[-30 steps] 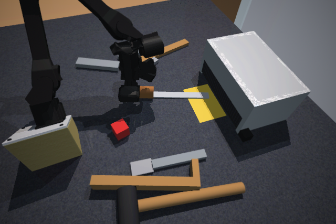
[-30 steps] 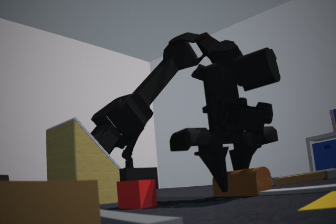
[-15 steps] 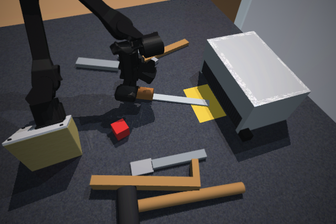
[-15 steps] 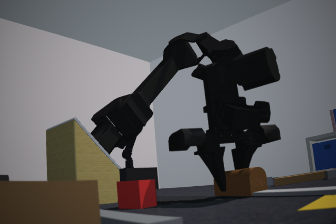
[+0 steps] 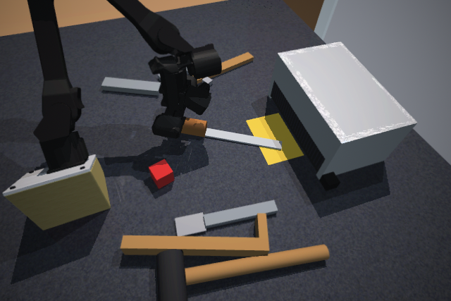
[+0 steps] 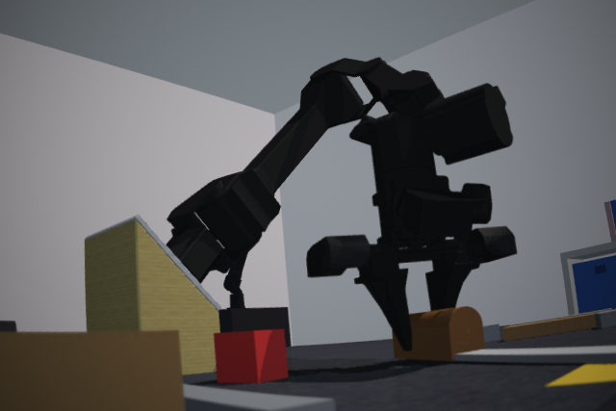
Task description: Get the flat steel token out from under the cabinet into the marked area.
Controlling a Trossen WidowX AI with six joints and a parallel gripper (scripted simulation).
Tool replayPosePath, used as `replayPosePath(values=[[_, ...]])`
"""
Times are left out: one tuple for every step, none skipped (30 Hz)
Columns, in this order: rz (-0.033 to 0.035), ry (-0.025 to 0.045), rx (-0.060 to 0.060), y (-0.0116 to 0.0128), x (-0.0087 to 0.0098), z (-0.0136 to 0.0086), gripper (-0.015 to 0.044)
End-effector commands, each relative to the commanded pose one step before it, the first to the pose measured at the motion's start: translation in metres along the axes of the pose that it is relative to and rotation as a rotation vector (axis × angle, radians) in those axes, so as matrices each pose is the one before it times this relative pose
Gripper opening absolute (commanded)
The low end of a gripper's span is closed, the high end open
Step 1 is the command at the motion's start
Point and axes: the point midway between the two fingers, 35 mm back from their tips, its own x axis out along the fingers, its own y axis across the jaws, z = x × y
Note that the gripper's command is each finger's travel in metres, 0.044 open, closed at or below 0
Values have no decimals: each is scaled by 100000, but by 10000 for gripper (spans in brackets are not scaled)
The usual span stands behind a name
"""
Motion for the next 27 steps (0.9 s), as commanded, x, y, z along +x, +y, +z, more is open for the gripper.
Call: replayPosePath(values=[[133, -330, 1664, -414, -126, 537, 0], [-11, -5, 128, -87, -1, 85, 0], [-10, -5, 120, -88, -1, 85, 0], [-8, -4, 130, -87, -2, 81, 0], [-9, -5, 103, -88, -1, 84, 0], [-9, -5, 97, -88, -1, 85, 0], [-9, -5, 91, -88, -1, 85, 0], [-9, -5, 85, -88, -1, 85, 0], [-9, -5, 79, -88, -1, 84, 0], [-8, -5, 74, -88, -1, 84, 0], [-7, -4, 75, -87, -1, 80, 0], [-4, -2, 88, -89, -1, 78, 0], [-7, -4, 59, -85, -1, 80, 0], [-7, -5, 52, -83, -1, 79, 0], [-7, -5, 48, -83, -1, 79, 0], [-7, -5, 48, -86, -1, 81, 0], [-4, -3, 57, -87, -1, 78, 0], [-6, -5, 39, -83, -1, 78, 0], [-5, -3, 48, -89, -1, 80, 0], [-6, -5, 34, -84, -1, 79, 0], [-5, -4, 36, -83, -1, 76, 0], [-6, -5, 29, -83, -1, 79, 0], [-5, -4, 34, -86, -1, 78, 0], [-6, -5, 25, -84, -1, 79, 0], [-6, -5, 24, -84, -1, 79, 0], [-6, -5, 22, -84, -1, 79, 0], [-6, -5, 21, -84, -1, 78, 0]])
